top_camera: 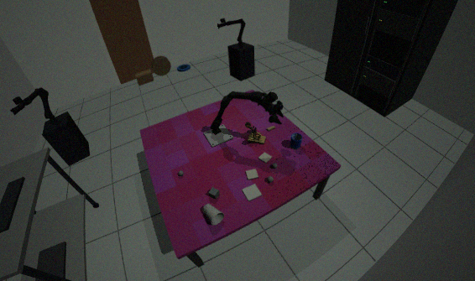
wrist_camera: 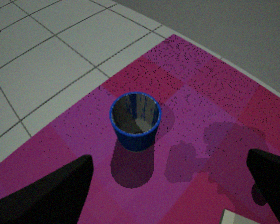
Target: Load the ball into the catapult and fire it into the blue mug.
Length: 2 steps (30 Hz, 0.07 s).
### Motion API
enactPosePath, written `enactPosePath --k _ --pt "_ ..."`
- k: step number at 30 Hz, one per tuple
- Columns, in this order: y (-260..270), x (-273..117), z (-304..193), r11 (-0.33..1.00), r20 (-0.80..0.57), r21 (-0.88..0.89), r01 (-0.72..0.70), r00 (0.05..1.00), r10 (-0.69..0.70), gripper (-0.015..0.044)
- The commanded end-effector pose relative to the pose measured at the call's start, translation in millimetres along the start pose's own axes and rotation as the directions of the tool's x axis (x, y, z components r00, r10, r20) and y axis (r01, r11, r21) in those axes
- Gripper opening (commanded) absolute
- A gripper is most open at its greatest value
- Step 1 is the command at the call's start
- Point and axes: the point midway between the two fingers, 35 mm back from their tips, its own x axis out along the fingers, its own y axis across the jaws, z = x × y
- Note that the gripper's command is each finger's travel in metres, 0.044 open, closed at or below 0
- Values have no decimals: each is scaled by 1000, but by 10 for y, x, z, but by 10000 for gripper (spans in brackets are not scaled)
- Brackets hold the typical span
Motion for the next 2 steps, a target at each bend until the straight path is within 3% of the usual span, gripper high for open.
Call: enactPosePath --k 1,2 --pt "0 1 -1 1000 0 0 0 1000 0 440" --pt "0 1 -1 1000 0 0 0 1000 0 440"
